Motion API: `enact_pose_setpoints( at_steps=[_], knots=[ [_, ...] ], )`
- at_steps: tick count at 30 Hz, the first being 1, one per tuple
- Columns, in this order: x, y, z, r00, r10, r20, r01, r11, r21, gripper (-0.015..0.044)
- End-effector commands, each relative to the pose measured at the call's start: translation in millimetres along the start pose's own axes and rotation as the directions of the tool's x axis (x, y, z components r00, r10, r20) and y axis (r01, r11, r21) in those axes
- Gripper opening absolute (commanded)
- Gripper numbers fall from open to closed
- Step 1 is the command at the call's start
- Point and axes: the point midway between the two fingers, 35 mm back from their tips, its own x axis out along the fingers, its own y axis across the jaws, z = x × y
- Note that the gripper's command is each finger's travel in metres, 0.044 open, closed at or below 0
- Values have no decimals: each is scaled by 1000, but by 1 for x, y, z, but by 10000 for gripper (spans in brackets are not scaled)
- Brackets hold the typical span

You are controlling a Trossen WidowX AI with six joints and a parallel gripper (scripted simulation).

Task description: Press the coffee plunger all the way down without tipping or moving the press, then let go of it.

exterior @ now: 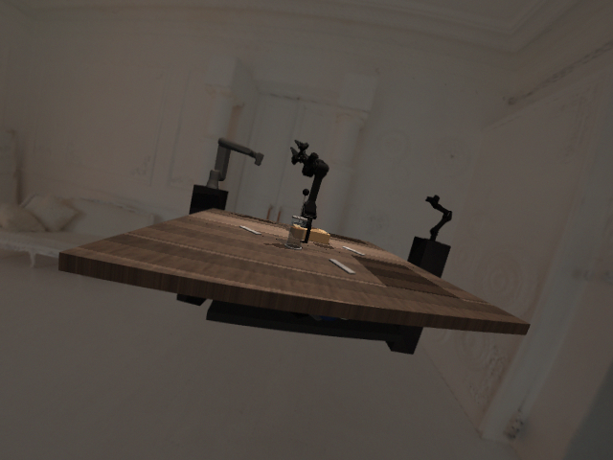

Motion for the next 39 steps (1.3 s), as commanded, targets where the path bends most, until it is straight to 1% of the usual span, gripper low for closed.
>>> enact_pose_setpoints(
  at_steps=[1,2,6,7,11,13,16,19,22,26,30,34,39],
  knots=[
    [2,0,2,1000,-2,2,2,1000,12,426],
    [5,-3,5,1000,-10,8,10,1000,28,440],
    [26,-13,29,998,-48,36,39,978,203,440],
    [33,-25,34,997,-76,30,67,967,247,440],
    [62,-41,75,992,-112,63,63,848,526,440],
    [74,-51,98,988,-125,88,38,759,649,440],
    [89,-78,133,974,-179,141,-4,608,794,440],
    [99,-101,168,960,-201,193,-90,434,897,440],
    [103,-129,204,939,-229,255,-195,252,948,440],
    [96,-171,250,893,-288,345,-348,44,937,440],
    [81,-218,290,832,-345,433,-503,-143,852,440],
    [57,-262,321,750,-412,518,-647,-287,707,440],
    [10,-318,360,604,-474,641,-795,-420,438,440]
  ],
)
